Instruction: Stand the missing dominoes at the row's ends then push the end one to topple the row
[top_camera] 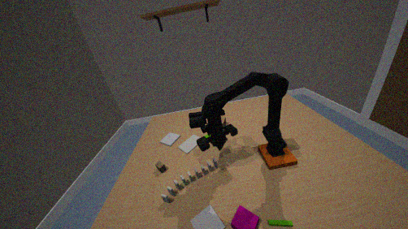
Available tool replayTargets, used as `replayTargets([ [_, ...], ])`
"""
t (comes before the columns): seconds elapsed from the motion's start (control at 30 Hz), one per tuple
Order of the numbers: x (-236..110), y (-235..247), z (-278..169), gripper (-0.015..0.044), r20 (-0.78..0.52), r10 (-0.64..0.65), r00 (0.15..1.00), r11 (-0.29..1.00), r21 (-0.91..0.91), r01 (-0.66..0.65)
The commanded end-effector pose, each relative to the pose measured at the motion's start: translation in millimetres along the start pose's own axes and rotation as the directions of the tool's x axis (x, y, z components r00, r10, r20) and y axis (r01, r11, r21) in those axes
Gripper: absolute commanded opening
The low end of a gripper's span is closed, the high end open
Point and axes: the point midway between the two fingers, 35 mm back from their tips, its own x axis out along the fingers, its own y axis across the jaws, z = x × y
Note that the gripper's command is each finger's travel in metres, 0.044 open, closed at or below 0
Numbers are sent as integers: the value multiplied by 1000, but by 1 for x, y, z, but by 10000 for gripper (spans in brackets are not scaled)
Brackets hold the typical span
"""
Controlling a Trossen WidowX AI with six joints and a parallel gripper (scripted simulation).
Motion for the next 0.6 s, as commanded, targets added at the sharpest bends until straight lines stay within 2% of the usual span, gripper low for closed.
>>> replayTargets([
  [0.0,0,0,0,0,-3,4,1000,1000,4,-4],
  [0.33,3,1,0,0,-3,4,1000,1000,4,-4],
  [0.5,70,-1,3,0,-3,4,1000,1000,4,-4],
  [0.57,80,-3,2,0,-3,4,1000,1000,4,-4],
])
